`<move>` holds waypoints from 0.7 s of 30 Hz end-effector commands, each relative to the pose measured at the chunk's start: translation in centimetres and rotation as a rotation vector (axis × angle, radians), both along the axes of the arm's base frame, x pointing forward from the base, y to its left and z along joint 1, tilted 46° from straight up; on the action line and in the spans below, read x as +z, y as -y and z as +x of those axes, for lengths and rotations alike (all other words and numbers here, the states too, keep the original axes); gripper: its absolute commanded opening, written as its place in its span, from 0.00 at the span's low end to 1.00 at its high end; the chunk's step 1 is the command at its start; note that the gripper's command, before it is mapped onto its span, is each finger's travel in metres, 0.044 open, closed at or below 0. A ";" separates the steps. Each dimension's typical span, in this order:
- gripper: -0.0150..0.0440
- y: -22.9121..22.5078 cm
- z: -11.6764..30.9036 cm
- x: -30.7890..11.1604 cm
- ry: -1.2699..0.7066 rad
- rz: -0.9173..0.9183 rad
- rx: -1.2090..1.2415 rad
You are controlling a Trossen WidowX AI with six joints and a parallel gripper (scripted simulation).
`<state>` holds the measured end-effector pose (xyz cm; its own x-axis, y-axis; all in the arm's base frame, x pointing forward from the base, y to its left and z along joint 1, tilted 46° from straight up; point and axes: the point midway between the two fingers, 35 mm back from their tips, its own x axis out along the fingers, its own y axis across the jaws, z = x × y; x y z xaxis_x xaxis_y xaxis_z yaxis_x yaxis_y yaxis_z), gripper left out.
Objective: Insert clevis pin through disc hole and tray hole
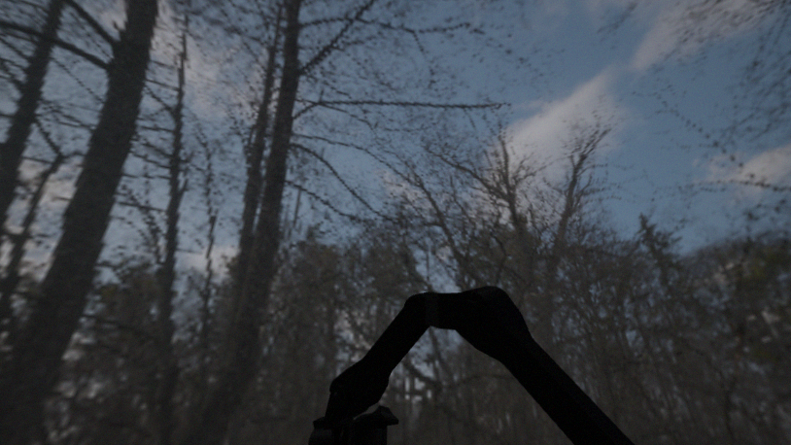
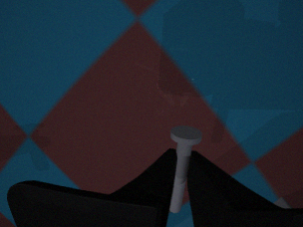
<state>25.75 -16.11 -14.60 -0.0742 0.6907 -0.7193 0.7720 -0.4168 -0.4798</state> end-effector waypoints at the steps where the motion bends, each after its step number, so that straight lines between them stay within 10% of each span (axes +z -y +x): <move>1: 0.25 -0.7 -0.1 -0.6 -0.005 0.006 -0.004; 21: 0.25 -3.1 -0.3 -3.0 -0.004 0.007 -0.004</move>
